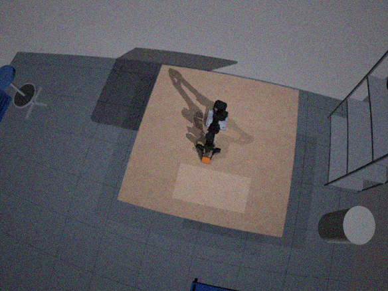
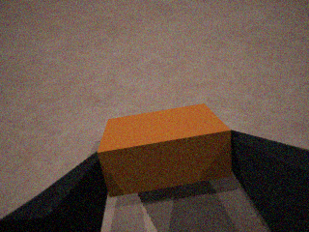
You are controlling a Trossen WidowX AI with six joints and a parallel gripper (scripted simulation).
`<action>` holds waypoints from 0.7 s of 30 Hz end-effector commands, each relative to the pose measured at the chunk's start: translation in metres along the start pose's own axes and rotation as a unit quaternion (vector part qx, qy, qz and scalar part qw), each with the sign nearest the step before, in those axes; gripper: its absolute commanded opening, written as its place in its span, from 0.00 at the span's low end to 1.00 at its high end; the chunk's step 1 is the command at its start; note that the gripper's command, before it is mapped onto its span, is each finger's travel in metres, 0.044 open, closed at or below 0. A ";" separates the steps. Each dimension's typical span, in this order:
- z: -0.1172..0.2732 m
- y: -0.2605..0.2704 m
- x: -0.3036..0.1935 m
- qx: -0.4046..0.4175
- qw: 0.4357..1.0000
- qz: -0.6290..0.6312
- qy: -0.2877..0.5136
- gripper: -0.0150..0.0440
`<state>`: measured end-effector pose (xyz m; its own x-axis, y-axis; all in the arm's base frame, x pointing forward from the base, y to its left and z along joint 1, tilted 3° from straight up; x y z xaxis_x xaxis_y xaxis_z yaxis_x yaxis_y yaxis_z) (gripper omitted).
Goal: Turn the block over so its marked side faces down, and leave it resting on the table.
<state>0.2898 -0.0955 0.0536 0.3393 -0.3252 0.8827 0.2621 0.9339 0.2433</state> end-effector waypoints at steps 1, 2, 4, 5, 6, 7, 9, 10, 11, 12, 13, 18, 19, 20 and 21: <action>0.009 0.000 -0.013 0.007 1.000 -0.004 -0.012 0.25; 0.011 0.000 -0.014 0.008 1.000 -0.003 -0.018 0.25; 0.015 0.000 -0.015 0.012 0.999 -0.003 -0.030 0.25; 0.017 0.001 -0.016 0.013 0.999 -0.003 -0.035 0.25; 0.018 0.001 -0.016 0.014 0.999 -0.003 -0.038 0.25; 0.018 0.001 -0.016 0.014 0.999 -0.003 -0.039 0.25; 0.019 0.001 -0.014 0.015 0.999 -0.003 -0.041 0.25; 0.020 0.002 -0.013 0.015 0.999 -0.003 -0.043 0.25; 0.020 0.002 -0.013 0.016 0.999 -0.003 -0.044 0.25; 0.020 0.002 -0.013 0.016 0.999 -0.003 -0.044 0.25; 0.020 0.002 -0.013 0.016 0.999 -0.003 -0.044 0.25; 0.020 0.002 -0.013 0.016 0.999 -0.003 -0.044 0.25; 0.020 0.002 -0.013 0.016 0.999 -0.003 -0.044 0.25; 0.020 0.002 -0.013 0.016 0.999 -0.003 -0.044 0.25; 0.020 0.002 -0.013 0.016 0.999 -0.003 -0.044 0.25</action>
<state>0.2686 -0.0874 0.0506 0.2579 -0.3136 0.9139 0.2373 0.9375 0.2547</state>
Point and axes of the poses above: the point midway between the two fingers, 35 mm back from their tips, its own z axis back along the fingers, its own y axis across the jaws, x = y × z, the point moved 5 cm from there along z, back along the fingers, and after that the axes turned 14 degrees about -z, right-handed, at the moved point
